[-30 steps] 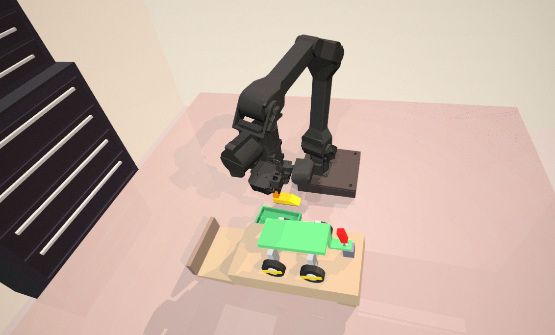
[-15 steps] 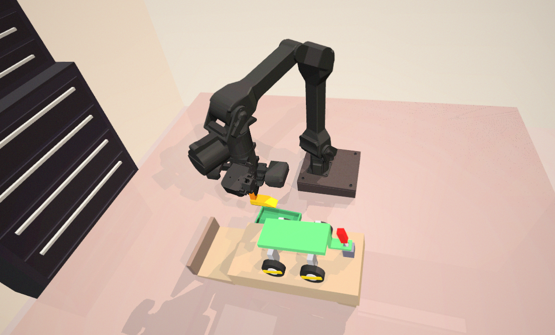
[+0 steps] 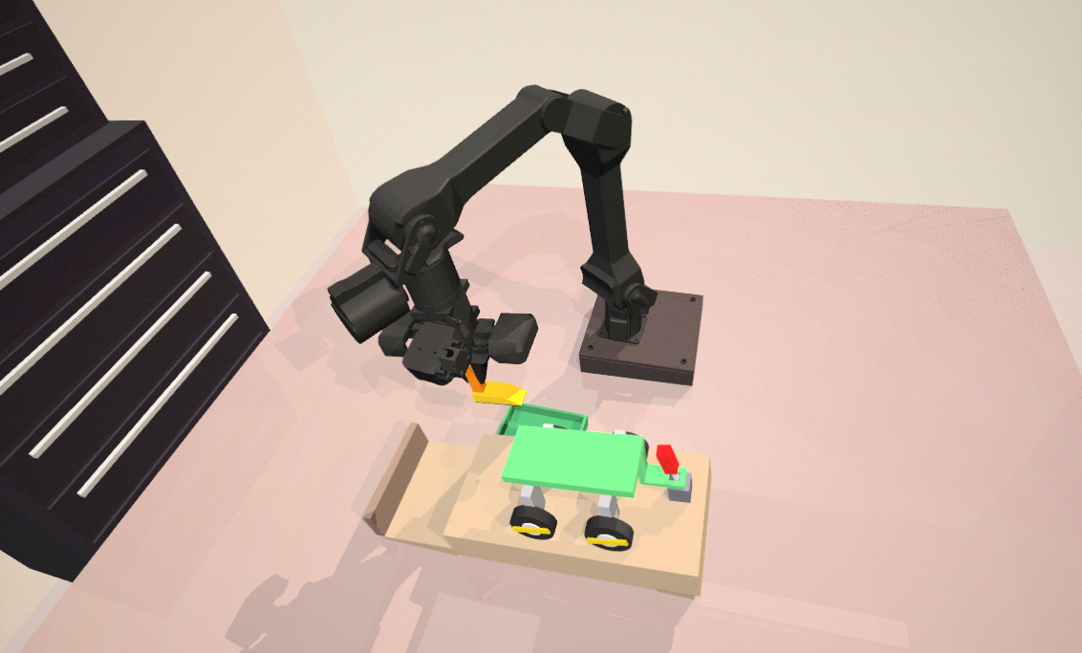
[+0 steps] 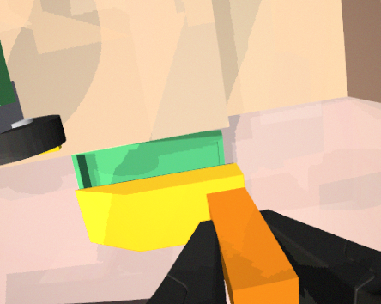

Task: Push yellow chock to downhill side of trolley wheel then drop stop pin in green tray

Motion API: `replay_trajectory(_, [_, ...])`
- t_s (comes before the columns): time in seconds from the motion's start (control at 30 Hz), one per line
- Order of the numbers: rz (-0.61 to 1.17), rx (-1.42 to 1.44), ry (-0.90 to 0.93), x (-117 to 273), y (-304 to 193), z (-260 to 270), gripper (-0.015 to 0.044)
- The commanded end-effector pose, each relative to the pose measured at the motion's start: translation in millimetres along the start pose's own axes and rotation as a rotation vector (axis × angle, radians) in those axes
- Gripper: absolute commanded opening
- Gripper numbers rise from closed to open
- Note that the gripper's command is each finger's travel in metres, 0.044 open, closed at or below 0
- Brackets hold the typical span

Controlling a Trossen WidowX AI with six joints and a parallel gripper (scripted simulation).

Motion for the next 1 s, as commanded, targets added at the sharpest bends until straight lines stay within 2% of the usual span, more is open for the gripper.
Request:
replay_trajectory(0.0, [-0.004, 0.004, 0.010, -1.4, 9.9, -2.7, 0.0000])
replay_trajectory(0.43, [-0.006, 0.004, 0.010, -6.4, 29.4, -5.5, 0.0000])
replay_trajectory(0.97, [-0.006, 0.004, 0.010, -44.1, 29.6, -6.0, 0.0000])
Point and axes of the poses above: the point midway between the two fingers, 35 mm back from their tips, its own x axis back along the fingers, its own z axis across the jaws, y = z × x, the point moved 5 cm from there along x, back along the fingers, and after that the axes turned 2 degrees about x, right-handed, at the moved point
